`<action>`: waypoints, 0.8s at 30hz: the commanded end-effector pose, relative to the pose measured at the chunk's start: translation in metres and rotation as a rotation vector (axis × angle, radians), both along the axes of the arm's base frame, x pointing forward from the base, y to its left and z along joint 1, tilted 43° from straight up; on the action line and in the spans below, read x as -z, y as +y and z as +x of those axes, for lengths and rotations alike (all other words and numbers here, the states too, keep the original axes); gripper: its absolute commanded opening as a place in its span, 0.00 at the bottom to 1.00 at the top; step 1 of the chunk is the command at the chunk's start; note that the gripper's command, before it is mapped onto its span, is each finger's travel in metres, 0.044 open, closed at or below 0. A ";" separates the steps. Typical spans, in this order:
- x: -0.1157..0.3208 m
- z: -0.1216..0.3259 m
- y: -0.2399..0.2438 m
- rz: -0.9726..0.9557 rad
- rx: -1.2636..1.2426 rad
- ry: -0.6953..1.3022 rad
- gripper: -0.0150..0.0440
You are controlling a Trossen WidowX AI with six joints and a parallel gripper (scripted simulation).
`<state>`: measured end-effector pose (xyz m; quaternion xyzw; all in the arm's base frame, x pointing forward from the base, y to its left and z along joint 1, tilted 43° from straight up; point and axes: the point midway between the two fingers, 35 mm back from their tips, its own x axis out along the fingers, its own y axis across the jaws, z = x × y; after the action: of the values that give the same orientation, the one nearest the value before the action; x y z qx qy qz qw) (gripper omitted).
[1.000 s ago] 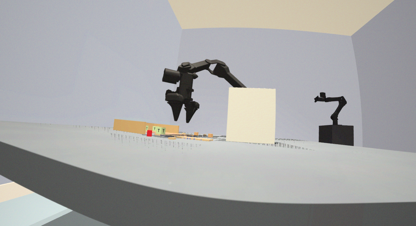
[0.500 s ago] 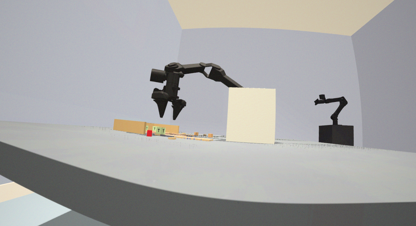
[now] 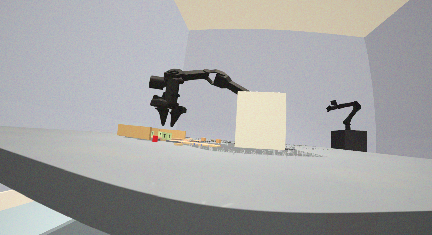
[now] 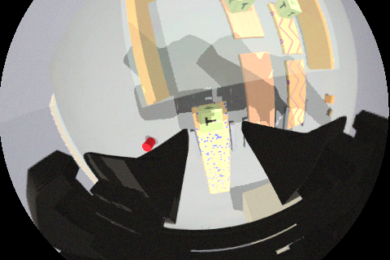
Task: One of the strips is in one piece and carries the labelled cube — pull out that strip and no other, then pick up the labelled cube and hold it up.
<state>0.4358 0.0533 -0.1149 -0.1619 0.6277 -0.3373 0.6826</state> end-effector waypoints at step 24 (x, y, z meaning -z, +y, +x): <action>0.037 -0.002 -0.032 -0.009 -0.002 0.013 0.68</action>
<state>0.4368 0.0267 -0.1444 -0.1626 0.6270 -0.3381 0.6828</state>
